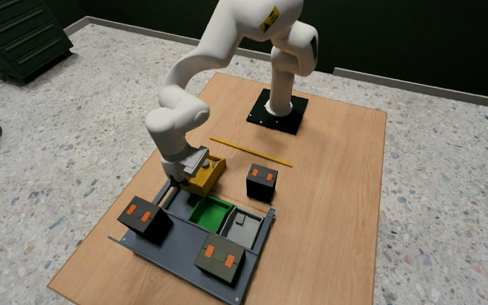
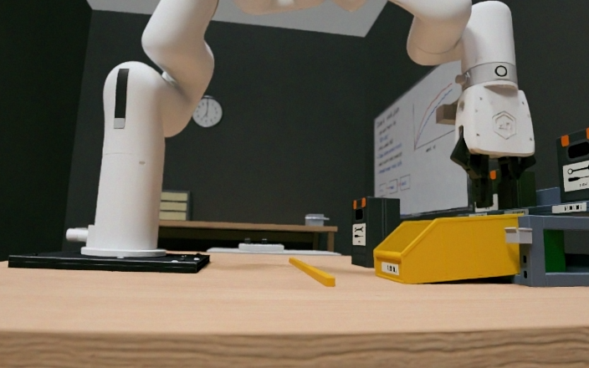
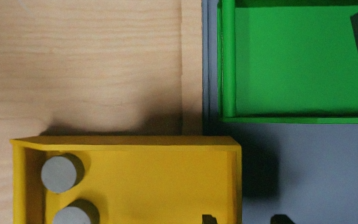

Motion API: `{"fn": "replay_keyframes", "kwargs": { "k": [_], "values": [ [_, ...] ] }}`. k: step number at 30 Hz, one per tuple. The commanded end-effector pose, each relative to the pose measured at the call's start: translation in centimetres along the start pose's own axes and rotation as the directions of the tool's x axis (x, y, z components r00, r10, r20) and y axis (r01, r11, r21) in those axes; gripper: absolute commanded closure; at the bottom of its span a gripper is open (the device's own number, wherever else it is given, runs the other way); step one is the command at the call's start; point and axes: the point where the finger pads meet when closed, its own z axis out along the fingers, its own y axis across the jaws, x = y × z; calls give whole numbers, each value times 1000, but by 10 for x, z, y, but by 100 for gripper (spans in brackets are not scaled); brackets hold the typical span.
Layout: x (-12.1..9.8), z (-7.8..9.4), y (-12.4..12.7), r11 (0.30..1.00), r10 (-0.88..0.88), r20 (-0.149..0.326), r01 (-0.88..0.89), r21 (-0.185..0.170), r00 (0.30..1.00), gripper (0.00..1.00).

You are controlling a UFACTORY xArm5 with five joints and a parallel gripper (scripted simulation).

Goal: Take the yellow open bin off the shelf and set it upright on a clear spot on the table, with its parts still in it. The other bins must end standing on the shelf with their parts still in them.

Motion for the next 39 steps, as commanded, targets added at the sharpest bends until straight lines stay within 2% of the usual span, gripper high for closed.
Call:
{"fn": "replay_keyframes", "kwargs": {
  "k": [1,39],
  "values": [
    [0,1,1,1000,0,-2,0,-5,1000,66],
    [0,20,2,1000,0,-2,0,-5,1000,66]
  ]
}}
